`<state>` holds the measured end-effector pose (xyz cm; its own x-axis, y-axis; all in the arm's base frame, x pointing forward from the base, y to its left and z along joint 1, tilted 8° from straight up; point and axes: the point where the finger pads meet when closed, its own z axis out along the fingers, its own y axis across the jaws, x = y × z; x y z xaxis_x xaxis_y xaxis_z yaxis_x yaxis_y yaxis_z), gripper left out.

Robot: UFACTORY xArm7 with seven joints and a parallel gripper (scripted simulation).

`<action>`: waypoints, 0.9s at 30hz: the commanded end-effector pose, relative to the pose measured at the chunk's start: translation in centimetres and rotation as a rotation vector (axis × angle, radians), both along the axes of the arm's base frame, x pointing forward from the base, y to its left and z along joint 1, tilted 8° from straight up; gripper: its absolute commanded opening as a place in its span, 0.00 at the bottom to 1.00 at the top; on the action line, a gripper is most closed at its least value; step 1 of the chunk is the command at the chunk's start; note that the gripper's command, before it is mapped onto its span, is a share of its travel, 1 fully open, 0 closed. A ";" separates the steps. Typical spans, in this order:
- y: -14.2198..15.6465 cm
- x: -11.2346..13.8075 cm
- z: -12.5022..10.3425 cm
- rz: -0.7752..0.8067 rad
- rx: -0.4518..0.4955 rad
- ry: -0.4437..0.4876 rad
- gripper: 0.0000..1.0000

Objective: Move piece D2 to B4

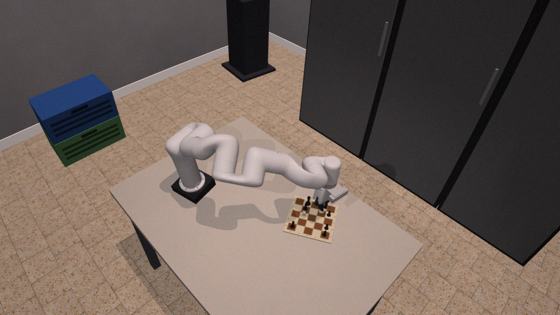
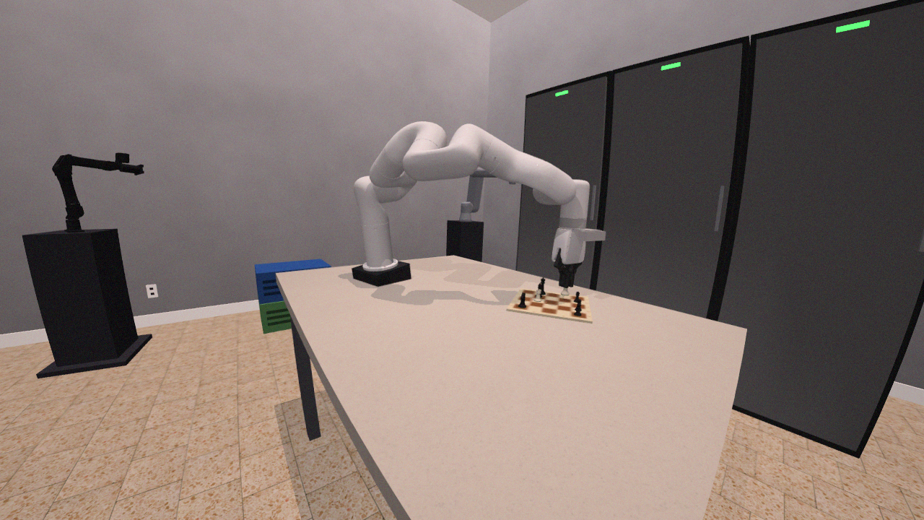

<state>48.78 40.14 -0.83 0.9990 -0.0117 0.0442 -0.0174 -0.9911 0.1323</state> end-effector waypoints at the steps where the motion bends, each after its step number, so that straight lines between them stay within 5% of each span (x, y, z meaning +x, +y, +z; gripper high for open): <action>1: 0.7 -0.1 4.3 0.000 0.005 -0.005 0.00; 7: 1.1 -0.3 7.7 0.000 0.005 -0.005 0.00; 27: 0.2 -0.3 8.7 -0.102 0.015 -0.021 0.00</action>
